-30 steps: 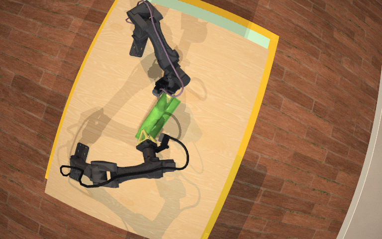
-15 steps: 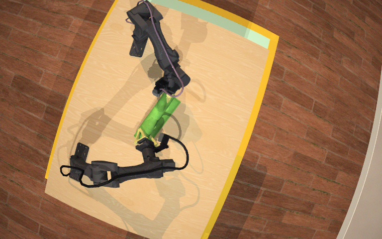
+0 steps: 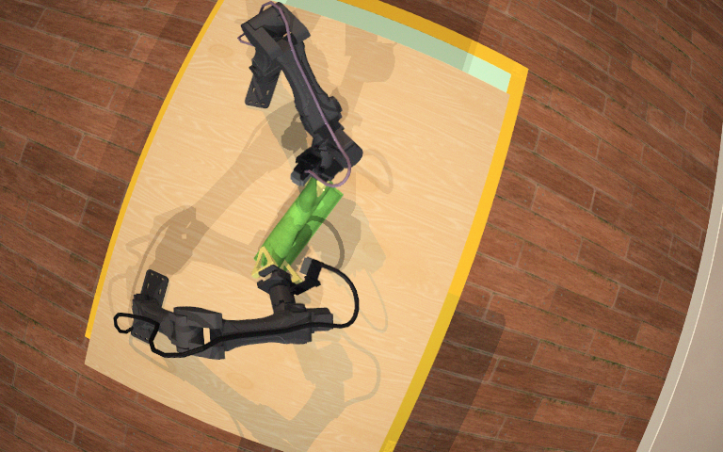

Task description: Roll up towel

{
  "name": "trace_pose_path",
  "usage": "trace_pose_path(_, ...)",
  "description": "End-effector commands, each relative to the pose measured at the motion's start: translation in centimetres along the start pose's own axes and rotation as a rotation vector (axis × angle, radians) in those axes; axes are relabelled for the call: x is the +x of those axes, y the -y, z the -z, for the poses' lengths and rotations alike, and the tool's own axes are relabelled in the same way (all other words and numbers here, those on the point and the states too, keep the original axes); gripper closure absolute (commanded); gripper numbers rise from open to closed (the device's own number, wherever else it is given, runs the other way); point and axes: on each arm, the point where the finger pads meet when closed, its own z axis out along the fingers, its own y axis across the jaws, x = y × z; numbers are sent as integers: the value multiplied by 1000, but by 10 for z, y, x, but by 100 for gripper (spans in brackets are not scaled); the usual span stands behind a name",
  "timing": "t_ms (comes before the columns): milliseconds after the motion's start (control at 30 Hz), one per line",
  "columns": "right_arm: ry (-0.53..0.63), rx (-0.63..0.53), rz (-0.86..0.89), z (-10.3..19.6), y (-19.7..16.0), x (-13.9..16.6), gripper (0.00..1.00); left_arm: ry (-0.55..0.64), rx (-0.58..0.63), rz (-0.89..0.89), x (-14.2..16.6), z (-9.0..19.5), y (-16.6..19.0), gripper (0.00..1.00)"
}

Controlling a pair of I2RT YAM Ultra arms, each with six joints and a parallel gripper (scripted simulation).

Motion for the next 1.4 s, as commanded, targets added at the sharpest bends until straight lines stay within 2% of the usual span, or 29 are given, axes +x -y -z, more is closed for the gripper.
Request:
trace_pose_path(0, -4, 22, 33, 31, 1, -6, 15, 18, 54, 47, -6, 1, -3, 68)
trace_pose_path(100, -4, 22, 33, 47, 0, -6, 15, 17, 103, 87, -6, 2, -3, 68)
trace_pose_path(167, -4, 22, 33, 47, 0, -6, 15, 17, 103, 87, -6, 2, -3, 68)
trace_pose_path(300, -4, 22, 33, 59, 0, -7, 15, 17, 182, 151, -7, 3, -3, 68)
trace_pose_path(500, 1, 77, 76, 57, -2, -8, 13, 15, 317, 262, -8, 4, -4, 68)
trace_pose_path(667, 13, 217, 187, 51, -8, -11, 11, 13, 439, 361, -9, 5, -5, 68)
trace_pose_path(733, 13, 217, 187, 51, -8, -11, 11, 13, 439, 361, -9, 5, -5, 68)
trace_pose_path(967, 35, 482, 396, 38, -20, -18, 8, 11, 604, 496, -10, 7, -5, 68)
trace_pose_path(1133, 36, 624, 521, 29, -28, -23, 6, 9, 707, 581, -11, 8, -6, 68)
trace_pose_path(1233, 40, 713, 595, 25, -32, -25, 5, 9, 759, 623, -12, 8, -6, 68)
trace_pose_path(1300, 40, 713, 595, 25, -32, -25, 5, 9, 759, 623, -12, 8, -6, 68)
trace_pose_path(1367, 58, 812, 662, 22, -34, -27, 4, 8, 789, 647, -12, 9, -6, 68)
